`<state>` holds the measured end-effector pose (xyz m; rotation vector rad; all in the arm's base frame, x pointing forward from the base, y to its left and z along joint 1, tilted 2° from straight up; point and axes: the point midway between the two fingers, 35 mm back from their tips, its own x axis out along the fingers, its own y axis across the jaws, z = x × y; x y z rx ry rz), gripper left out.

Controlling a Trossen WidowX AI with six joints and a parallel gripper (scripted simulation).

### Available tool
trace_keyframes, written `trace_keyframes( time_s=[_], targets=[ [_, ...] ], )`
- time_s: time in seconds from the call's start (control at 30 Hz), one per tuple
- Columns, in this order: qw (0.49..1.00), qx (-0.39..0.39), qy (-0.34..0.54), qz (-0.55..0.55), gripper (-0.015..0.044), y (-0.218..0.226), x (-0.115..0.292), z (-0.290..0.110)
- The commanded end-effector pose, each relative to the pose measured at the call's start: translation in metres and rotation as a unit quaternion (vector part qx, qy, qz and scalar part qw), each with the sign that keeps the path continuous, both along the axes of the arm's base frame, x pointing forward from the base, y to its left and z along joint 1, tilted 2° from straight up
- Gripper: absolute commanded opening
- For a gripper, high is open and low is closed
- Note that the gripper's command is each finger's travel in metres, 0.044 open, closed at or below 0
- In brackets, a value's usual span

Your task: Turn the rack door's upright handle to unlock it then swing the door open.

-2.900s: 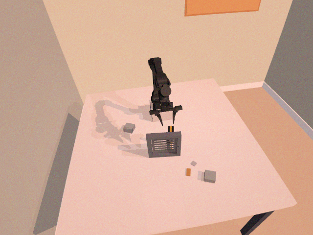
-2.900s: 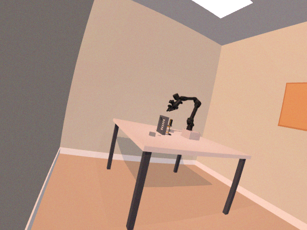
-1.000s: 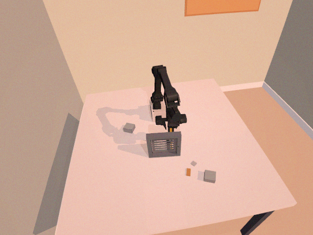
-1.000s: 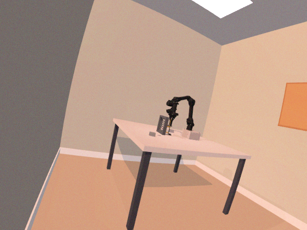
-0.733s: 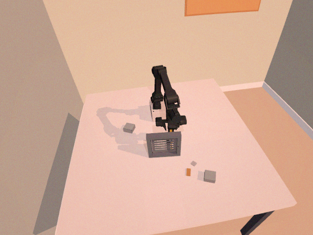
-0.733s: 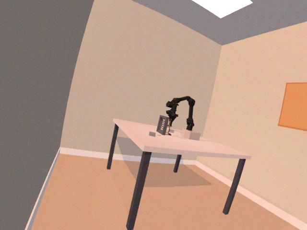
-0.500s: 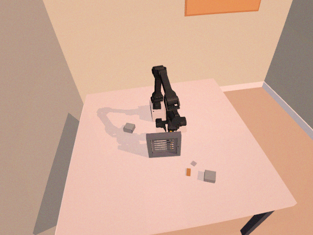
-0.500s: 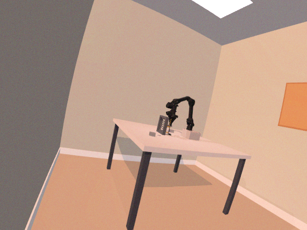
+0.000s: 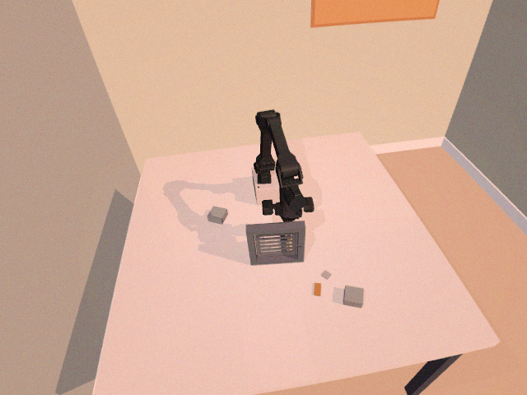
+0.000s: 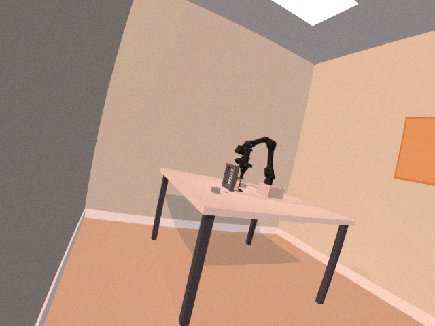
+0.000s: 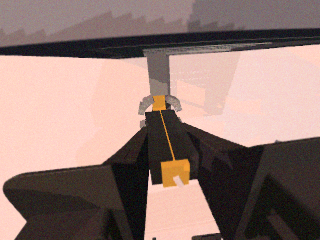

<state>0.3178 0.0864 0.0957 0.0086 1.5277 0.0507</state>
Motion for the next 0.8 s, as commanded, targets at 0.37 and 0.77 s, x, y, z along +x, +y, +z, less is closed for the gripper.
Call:
trace_keyframes(
  time_s=[0.37, 0.77],
  targets=[
    [0.994, -0.004, -0.003, 0.107, 0.0025, 0.0001, -0.0005, -0.0012],
    [0.920, -0.016, -0.014, 0.392, 0.0025, 0.0001, -0.0005, -0.0013]
  ],
)
